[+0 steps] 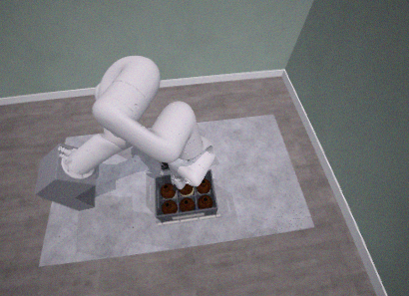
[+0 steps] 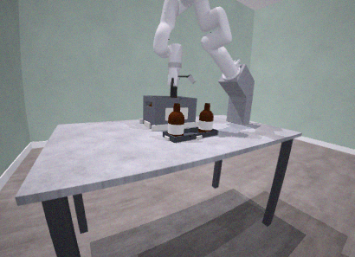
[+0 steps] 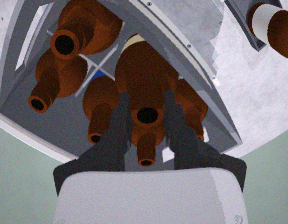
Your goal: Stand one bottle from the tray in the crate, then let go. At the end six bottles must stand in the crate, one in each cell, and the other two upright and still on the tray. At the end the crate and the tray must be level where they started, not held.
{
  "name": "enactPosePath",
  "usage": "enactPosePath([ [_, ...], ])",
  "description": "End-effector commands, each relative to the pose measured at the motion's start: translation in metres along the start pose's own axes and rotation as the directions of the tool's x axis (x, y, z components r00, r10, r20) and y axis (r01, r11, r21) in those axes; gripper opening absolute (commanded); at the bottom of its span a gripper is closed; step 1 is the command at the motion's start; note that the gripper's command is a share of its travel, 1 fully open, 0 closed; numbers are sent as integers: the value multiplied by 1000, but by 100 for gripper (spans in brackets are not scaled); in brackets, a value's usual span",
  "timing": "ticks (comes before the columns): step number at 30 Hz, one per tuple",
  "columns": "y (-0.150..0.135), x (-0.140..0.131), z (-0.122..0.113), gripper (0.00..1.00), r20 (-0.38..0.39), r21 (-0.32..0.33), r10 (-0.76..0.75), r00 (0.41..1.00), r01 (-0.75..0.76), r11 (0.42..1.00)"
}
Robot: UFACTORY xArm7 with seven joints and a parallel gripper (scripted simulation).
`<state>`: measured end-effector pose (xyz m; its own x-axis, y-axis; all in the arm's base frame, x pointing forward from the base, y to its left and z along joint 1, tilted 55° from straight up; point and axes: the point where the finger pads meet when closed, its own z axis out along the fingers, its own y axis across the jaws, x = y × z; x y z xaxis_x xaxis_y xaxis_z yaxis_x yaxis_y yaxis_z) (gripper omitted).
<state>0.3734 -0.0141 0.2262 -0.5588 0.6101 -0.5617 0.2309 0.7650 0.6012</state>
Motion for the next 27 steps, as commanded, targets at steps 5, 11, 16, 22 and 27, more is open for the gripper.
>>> enactPosePath([
  [5,0,-1,5,0,1,-1,1,1000,-1,1000],
  [11,0,-1,7,0,1,-1,1,1000,-1,1000],
  [16,0,-1,8,0,1,-1,1,1000,-1,1000],
  [22,0,-1,8,0,1,-1,1,1000,-1,1000],
  [27,0,-1,8,0,1,-1,1,1000,-1,1000],
])
